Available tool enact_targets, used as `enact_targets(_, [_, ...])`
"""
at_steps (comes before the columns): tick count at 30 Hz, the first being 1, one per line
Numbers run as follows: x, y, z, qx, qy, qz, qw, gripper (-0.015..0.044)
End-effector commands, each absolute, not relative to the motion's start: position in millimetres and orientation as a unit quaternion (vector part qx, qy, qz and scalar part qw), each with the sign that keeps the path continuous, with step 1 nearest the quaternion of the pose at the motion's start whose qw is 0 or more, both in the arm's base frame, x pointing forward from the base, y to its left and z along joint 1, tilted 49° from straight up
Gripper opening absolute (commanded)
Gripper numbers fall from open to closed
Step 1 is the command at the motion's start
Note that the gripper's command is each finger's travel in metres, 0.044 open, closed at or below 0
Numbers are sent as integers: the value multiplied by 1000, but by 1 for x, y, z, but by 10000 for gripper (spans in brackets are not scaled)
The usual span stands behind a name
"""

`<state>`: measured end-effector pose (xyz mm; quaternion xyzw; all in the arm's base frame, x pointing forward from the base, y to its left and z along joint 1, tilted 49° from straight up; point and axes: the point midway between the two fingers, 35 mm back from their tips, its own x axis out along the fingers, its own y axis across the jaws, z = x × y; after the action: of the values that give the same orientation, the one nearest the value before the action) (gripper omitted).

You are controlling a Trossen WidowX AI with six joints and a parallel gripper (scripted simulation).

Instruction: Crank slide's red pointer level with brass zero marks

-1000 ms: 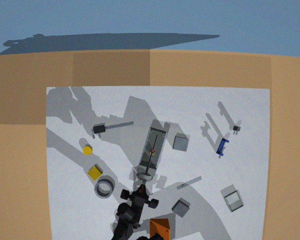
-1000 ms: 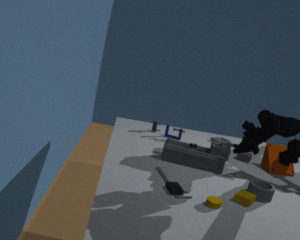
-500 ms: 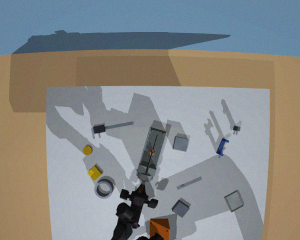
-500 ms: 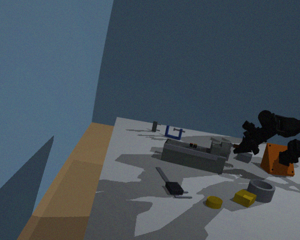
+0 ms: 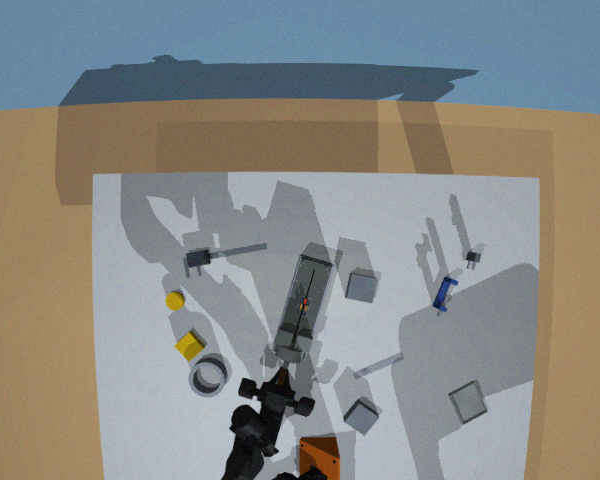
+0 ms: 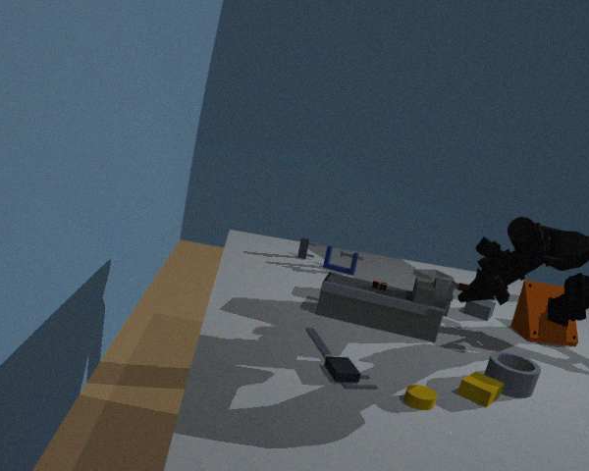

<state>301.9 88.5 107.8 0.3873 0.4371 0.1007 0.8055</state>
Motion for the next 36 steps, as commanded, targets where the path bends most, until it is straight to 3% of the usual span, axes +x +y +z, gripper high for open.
enact_targets(1, [303,95,114,387,435,114,805,0])
enact_targets(36, [303,119,113,387,434,115,805,0])
